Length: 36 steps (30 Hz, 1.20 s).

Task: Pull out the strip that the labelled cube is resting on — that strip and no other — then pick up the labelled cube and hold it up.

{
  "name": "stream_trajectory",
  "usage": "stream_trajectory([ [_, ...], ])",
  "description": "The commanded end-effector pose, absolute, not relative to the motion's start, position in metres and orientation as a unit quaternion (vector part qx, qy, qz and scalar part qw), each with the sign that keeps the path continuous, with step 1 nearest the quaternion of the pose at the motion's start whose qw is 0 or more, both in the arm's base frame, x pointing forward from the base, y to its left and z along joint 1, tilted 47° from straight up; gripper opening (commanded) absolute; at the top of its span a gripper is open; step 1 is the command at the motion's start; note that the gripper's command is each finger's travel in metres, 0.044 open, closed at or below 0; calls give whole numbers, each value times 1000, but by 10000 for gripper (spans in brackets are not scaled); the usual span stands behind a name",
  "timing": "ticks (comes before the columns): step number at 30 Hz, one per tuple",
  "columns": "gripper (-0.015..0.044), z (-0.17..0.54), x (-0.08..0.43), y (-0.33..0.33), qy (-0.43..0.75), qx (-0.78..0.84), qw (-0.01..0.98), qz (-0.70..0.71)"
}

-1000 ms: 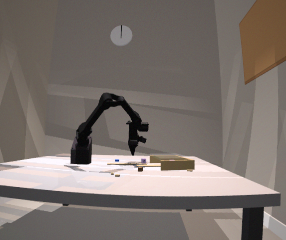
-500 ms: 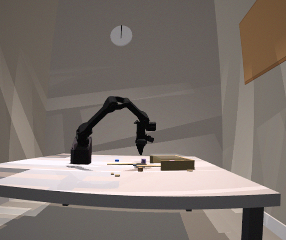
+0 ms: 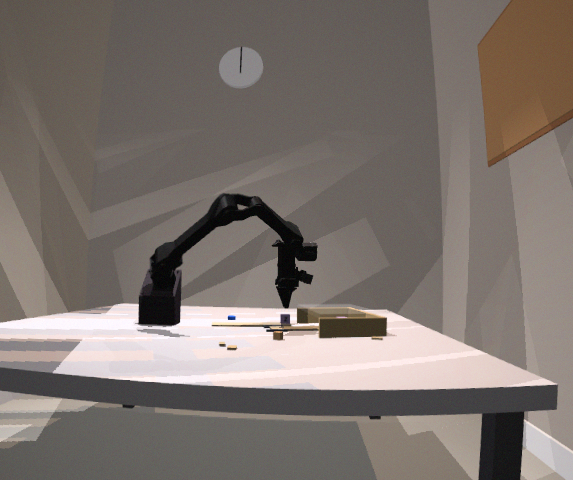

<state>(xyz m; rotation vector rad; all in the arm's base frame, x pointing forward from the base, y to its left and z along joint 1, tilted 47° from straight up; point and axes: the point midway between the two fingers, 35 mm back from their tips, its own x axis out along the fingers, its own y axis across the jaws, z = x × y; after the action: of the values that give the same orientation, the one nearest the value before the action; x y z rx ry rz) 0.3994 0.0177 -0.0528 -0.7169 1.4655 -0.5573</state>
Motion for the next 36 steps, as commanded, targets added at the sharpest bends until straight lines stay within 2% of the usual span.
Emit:
stream_trajectory([
  [1,250,-59,400,12,646,-319,649,-244],
  [27,250,-84,400,-16,646,-320,648,-245],
  [31,145,-82,401,-14,646,-317,650,-247],
  [36,112,-82,401,-14,646,-317,650,-247],
])
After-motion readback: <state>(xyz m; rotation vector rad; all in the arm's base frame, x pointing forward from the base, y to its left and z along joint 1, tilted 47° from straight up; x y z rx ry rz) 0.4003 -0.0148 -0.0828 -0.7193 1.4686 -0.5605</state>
